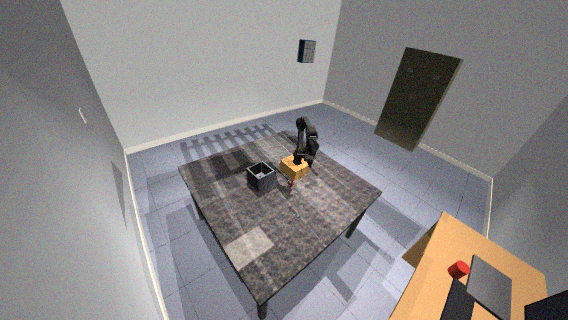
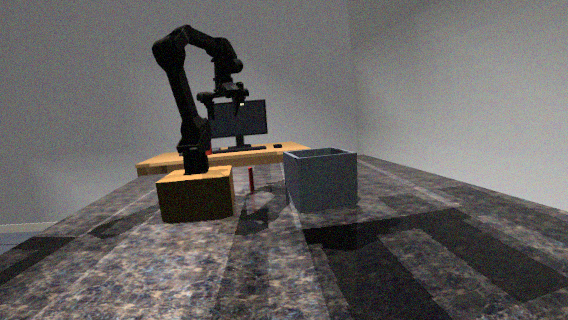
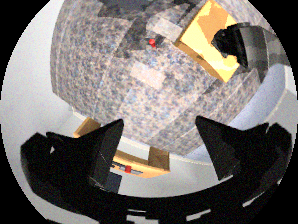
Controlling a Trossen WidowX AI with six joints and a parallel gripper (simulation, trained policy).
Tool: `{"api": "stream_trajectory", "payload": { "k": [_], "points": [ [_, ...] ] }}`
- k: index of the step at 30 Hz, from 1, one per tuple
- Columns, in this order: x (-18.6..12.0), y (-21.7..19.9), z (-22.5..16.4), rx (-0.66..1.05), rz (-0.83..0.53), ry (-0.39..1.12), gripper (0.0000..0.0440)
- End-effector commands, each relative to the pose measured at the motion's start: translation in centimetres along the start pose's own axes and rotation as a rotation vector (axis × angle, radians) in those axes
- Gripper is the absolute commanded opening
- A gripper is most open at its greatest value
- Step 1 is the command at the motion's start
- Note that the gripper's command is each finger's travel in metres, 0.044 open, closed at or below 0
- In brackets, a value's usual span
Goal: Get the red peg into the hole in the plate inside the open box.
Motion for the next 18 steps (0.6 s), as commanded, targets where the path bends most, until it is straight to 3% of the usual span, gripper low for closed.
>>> {"api": "stream_trajectory", "payload": {
  "k": [1, 18],
  "points": [
    [1.2, 0.5, 1.1, 0.032, -0.038, -0.071, 0.0440],
    [6.9, 2.1, 4.7, 0.115, -0.145, -0.233, 0.0440]
  ]
}}
Point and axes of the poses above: the point midway between the two fingers, 35 mm back from their tips, its own x axis out along the fingers, its own y axis across the jaws, z = x × y, the point moved 7 cm from there along -x, back along the fingers
